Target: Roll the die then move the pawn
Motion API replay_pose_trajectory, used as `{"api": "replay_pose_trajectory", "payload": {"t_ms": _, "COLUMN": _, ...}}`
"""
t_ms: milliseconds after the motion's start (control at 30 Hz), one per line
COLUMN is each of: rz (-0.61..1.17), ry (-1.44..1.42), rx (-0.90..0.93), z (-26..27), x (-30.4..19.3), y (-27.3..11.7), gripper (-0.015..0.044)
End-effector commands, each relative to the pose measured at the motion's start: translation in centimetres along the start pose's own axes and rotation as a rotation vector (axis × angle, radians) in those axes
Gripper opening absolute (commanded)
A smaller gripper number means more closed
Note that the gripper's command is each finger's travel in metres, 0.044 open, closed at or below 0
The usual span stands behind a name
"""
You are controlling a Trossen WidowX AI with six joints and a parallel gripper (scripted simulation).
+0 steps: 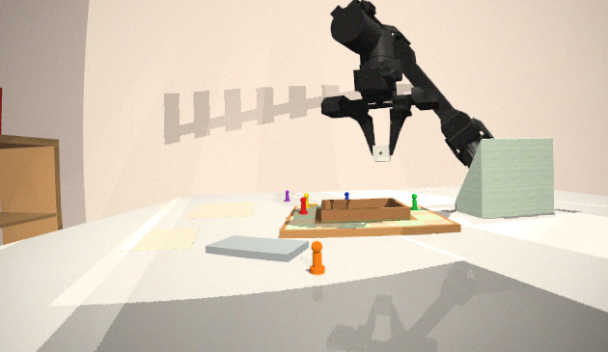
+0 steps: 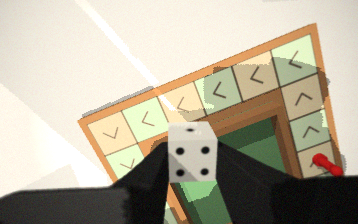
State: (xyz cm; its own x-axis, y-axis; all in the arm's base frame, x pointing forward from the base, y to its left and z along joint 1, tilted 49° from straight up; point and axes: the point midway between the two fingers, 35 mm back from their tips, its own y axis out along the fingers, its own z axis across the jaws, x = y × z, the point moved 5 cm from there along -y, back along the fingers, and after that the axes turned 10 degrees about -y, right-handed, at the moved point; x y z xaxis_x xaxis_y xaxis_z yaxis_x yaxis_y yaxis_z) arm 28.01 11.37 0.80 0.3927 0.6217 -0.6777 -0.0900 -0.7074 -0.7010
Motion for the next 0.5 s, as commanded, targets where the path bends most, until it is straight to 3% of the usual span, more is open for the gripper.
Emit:
{"api": "replay_pose_trajectory", "payload": {"t_ms": 0, "rz": 0.012, "ry": -0.105, "rx": -0.006, "z": -1.5, "x": -2.6, "y": 0.7, "gripper": 0.0}}
{"api": "replay_pose_trajectory", "payload": {"t_ms": 467, "rz": 0.055, "ry": -0.392, "rx": -0.001, "z": -4.4, "x": -10.2, "y": 2.8, "gripper": 0.0}}
